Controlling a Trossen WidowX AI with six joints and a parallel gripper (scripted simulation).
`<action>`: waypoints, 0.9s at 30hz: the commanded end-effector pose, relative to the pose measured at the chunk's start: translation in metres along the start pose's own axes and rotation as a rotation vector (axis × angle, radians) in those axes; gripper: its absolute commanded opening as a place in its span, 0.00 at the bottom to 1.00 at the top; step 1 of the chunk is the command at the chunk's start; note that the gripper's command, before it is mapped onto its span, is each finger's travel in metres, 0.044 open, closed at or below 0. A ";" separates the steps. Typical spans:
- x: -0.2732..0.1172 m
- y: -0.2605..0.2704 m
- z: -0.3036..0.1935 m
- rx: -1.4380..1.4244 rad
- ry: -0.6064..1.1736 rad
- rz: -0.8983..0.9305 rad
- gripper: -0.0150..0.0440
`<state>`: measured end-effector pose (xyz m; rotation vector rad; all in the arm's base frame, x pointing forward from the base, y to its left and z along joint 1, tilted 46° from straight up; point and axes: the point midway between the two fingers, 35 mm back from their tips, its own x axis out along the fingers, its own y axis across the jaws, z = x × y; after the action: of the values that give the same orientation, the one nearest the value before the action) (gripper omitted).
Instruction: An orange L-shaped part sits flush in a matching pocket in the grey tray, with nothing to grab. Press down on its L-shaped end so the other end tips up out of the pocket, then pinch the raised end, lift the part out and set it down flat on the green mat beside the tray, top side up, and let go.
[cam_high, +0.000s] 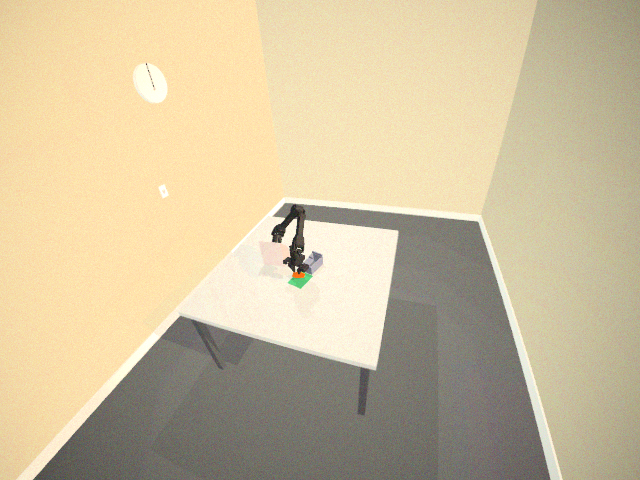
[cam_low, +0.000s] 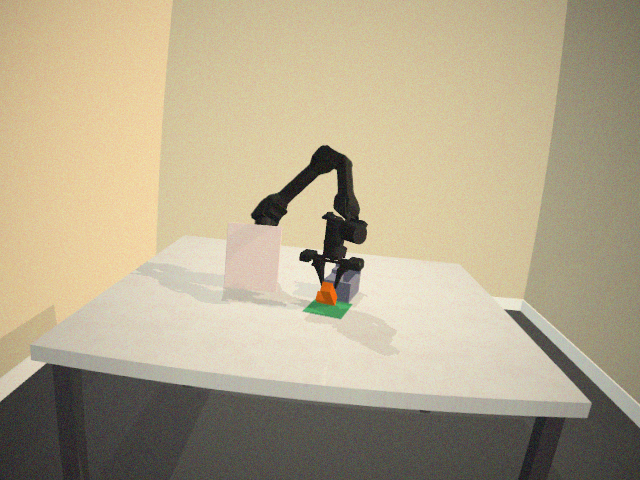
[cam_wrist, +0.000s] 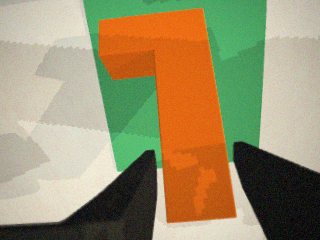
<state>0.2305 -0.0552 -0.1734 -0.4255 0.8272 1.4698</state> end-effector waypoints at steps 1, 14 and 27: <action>-0.011 -0.002 -0.001 0.000 0.001 -0.002 0.74; -0.085 -0.003 -0.001 0.006 0.000 -0.020 0.93; -0.085 -0.003 -0.001 0.006 0.000 -0.020 0.93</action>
<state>0.2408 -0.1152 -0.1145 -0.4275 0.8245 1.4520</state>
